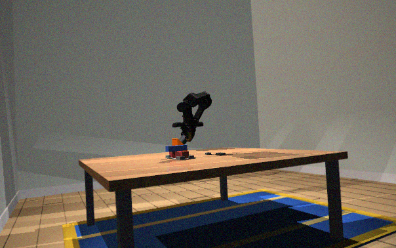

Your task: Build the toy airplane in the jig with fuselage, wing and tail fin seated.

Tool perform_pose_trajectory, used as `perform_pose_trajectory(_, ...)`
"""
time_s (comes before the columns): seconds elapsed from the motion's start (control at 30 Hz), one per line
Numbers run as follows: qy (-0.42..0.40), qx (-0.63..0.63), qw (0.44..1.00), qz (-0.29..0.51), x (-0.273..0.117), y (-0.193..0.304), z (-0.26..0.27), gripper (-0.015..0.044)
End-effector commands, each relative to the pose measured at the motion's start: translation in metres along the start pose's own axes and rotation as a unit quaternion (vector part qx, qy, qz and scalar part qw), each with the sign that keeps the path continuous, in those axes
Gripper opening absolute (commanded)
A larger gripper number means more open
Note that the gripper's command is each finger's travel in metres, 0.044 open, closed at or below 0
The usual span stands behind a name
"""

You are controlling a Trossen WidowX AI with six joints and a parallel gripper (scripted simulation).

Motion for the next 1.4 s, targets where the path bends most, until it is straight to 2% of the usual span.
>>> perform_pose_trajectory(0.0,0.003,-0.008,1.000,0.000,0.004,-0.001,-0.015,0.0000)
perform_pose_trajectory(0.4,-0.002,-0.020,1.000,0.002,0.020,0.000,-0.046,0.0000)
perform_pose_trajectory(0.5,-0.002,-0.020,1.000,0.002,0.019,0.000,-0.046,0.0065)
perform_pose_trajectory(1.37,-0.002,-0.020,1.000,0.002,0.020,0.000,-0.046,0.0065)
Point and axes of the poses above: the point midway between the two fingers, 35 mm back from their tips, its own x axis out along the fingers, its own z axis across the jaws, y = z × x, the point moved 9 cm from there along -x, back along the fingers, and after that the axes turned 9 degrees about -x, right-handed, at the moved point
